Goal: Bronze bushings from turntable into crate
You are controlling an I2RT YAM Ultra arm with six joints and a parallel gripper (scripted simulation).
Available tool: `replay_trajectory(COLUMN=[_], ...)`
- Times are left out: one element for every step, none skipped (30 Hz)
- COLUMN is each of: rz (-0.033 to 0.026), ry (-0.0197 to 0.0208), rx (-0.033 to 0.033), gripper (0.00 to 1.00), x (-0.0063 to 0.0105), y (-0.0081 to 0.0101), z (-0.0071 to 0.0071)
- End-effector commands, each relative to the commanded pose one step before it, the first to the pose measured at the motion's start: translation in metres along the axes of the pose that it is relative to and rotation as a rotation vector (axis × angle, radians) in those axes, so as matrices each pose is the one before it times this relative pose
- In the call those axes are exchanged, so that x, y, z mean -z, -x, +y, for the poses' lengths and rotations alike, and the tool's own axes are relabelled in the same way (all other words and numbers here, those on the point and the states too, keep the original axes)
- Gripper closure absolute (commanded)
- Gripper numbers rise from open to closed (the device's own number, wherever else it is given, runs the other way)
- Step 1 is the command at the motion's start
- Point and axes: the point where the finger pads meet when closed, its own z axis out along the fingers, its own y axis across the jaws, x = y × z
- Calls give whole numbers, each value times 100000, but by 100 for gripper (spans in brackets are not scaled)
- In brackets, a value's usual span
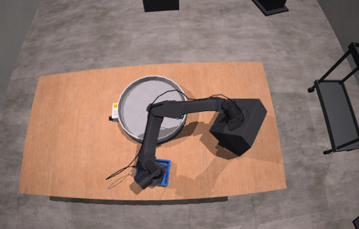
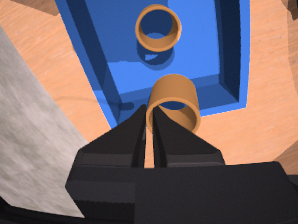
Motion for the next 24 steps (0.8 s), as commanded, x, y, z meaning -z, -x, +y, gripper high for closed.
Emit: replay_trajectory(rz=[-2018,0,0,0,0,5,243,413,135,255,148,0,0,-2023,165,74,0,-1,-1,-1,0,17,117,23], ry=[4576,0,0,0,0,11,-366,-574,69,-508,-331,0,0,2745,-296,-121,0,2,2,1,1,-31,-222,-43], rx=[-615,0,0,0,0,51,723,717,1,-553,-354,0,0,-1590,349,146,0,-2,-2,-88,-163,-26,251,46], gripper=[100,100,100,100,100,100,100,100,100,100,100,100,100,100,100,100,100,100,100,100,100,100,100,100], x=[1928,0,0,0,0,-25,-199,-246,-126,-407,-299,0,0,910,-120,-39,0,0,0,0,0,0,0,0], y=[533,0,0,0,0,-25,-251,-277,8,221,155,0,0,800,-129,-58,0,1,1,1,0,-5,-33,-6], z=[960,0,0,0,0,-14,-168,-236,-45,-277,-196,0,0,955,-119,-44,0,1,1,0,0,-9,-62,-12])
